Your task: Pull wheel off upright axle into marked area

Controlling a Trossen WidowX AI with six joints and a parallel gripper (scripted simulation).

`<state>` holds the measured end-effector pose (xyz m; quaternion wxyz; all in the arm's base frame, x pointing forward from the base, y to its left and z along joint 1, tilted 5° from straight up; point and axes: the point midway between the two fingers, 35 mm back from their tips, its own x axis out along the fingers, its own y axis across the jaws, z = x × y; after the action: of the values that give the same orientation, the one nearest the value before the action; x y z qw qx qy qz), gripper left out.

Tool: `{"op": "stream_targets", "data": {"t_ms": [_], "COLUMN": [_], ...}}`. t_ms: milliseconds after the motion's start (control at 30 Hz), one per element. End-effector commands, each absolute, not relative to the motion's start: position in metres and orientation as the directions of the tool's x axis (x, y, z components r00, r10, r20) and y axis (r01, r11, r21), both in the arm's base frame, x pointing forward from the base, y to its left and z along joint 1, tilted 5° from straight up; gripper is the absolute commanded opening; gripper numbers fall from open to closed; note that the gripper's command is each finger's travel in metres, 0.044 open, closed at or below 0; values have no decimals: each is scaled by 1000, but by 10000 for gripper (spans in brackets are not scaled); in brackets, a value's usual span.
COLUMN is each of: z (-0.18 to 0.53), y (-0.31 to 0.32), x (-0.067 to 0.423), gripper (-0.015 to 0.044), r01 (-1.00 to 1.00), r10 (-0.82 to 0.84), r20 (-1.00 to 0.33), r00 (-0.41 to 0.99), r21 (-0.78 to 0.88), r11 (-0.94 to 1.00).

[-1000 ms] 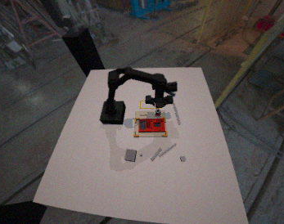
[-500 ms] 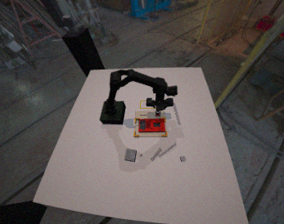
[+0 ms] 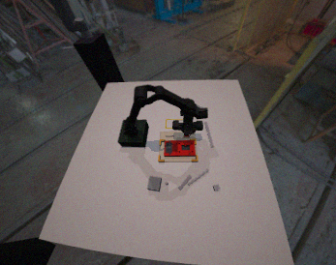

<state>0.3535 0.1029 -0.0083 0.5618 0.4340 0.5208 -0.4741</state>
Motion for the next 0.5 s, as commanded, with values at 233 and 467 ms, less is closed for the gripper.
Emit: {"op": "stream_targets", "data": {"t_ms": [233,467], "z": [-8,-6], "y": [103,103], "x": [353,353], "gripper": [102,0], "r01": [985,985], "r10": [-82,-81], "r20": [-997,-997], "r00": [5,5], "r21": [-10,-9], "r11": [174,174]}}
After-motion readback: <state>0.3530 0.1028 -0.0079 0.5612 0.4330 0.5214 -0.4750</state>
